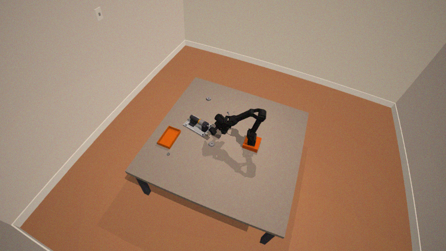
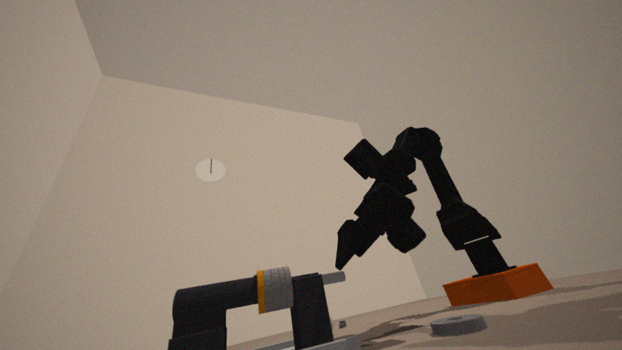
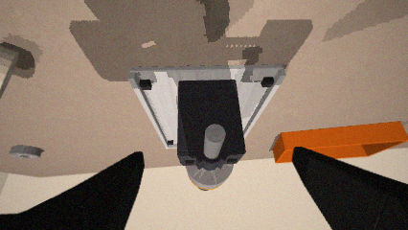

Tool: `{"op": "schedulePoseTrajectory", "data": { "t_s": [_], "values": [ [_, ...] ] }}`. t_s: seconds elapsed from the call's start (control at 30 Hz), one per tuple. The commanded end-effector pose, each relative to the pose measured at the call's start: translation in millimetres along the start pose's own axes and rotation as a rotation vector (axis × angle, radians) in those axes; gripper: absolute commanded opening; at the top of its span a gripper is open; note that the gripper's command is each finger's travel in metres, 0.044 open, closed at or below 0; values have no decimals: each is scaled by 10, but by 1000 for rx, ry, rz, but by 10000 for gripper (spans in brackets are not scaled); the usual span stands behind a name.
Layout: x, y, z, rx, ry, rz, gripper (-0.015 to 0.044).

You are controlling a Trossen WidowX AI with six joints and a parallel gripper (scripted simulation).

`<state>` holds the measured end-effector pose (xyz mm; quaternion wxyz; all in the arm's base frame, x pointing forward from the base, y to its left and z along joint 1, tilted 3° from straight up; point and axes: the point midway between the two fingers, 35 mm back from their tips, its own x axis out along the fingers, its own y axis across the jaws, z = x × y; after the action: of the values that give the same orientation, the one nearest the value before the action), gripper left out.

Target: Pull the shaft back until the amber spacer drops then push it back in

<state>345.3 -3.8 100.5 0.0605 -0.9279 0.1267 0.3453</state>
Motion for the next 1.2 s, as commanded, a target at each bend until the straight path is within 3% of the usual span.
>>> {"op": "schedulePoseTrajectory", "data": {
  "t_s": [0.0, 0.73, 1.17],
  "values": [
    [42, 1, -4, -4, 0, 3, 440],
    [394, 9, -13, -4, 2, 3, 440],
    [404, 9, -12, -4, 2, 3, 440]
  ]
}}
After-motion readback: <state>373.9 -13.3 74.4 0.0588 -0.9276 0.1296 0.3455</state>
